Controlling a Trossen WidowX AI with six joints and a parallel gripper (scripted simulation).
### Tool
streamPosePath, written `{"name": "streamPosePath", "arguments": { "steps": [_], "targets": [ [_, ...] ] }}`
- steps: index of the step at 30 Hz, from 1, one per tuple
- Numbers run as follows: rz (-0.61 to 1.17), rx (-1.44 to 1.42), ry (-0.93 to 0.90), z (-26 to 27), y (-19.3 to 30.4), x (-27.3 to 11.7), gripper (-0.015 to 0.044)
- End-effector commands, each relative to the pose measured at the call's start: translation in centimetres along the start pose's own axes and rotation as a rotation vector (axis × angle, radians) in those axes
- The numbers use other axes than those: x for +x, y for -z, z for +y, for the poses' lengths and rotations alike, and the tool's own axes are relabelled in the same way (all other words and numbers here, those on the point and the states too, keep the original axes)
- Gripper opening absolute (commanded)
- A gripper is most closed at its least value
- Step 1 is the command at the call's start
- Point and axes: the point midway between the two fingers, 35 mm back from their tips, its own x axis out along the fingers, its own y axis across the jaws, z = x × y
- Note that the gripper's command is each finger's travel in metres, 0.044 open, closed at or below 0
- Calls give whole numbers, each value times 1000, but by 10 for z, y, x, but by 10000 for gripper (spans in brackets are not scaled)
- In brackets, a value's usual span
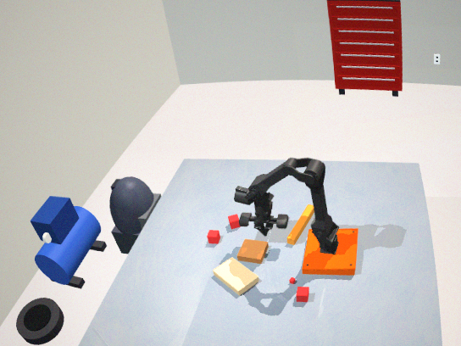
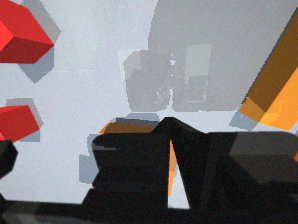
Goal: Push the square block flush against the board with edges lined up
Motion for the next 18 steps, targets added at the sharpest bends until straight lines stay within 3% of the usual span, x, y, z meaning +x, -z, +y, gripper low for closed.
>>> {"name": "streamPosePath", "arguments": {
  "steps": [1, 18],
  "targets": [
    [7, 105, 17, -3, -1, 28, 0],
    [8, 110, 17, 0, 14, 29, 0]
  ]
}}
